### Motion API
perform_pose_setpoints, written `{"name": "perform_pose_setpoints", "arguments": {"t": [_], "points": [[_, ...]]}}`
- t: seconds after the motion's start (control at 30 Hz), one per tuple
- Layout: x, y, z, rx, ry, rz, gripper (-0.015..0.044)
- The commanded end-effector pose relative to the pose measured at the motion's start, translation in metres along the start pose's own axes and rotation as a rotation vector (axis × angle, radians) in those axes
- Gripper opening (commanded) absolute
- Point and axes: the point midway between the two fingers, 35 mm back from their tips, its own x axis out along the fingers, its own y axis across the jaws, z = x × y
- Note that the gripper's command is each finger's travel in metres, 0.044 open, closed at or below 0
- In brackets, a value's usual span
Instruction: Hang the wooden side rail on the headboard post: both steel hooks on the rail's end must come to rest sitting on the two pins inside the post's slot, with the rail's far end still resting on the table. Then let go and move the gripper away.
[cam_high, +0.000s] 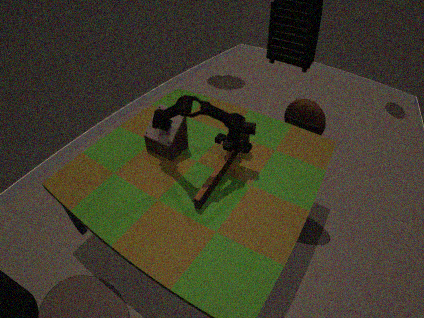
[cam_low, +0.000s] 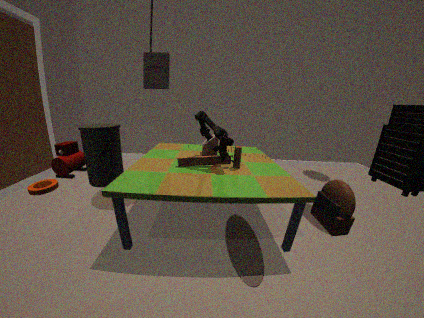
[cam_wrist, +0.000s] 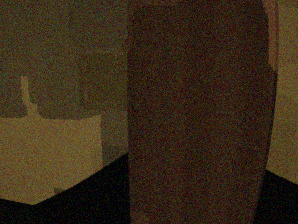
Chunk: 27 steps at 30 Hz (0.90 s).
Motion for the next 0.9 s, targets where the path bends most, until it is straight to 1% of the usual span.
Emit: {"name": "perform_pose_setpoints", "arguments": {"t": [0.0,0.87], "points": [[-0.0041,0.0036,-0.0034,-0.003,0.003,0.012,0.0],[-0.0044,0.0064,-0.0058,-0.003,0.003,0.012,0.0]]}}
